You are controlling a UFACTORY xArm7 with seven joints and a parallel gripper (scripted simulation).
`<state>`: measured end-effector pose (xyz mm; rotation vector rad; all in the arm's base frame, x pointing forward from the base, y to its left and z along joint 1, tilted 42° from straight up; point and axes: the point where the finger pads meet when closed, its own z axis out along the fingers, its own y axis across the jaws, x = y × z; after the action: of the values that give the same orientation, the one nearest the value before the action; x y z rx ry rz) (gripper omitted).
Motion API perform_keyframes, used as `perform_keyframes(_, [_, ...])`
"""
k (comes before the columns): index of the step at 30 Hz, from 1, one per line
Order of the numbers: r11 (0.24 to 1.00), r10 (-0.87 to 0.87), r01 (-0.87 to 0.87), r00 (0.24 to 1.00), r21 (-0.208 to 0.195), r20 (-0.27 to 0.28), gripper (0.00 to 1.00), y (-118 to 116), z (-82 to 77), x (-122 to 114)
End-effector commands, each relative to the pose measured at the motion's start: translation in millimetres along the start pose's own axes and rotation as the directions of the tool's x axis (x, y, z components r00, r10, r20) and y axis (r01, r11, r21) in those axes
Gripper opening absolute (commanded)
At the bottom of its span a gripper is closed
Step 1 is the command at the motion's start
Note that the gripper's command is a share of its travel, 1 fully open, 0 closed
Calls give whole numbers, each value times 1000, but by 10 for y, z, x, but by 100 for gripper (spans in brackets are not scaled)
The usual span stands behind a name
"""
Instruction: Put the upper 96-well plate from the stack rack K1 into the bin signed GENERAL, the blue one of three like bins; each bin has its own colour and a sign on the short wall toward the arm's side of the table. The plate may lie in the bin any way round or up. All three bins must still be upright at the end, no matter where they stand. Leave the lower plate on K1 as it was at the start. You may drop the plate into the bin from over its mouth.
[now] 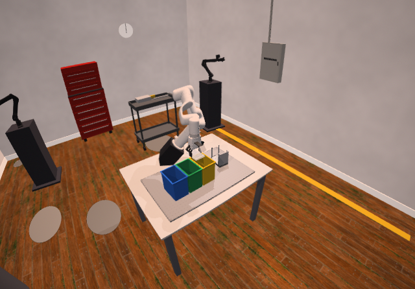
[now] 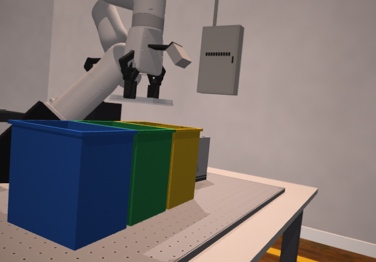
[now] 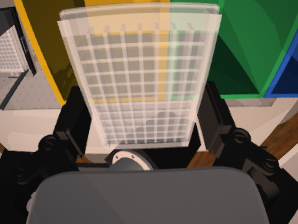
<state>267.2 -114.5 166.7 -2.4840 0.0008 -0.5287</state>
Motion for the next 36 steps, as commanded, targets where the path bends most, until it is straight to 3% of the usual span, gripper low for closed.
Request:
perform_keyframes(1, [1000, 0, 0, 1000, 0, -2, 0, 164, 0, 35])
perform_keyframes(36, [1000, 0, 0, 1000, 0, -2, 0, 1190, 36, 158])
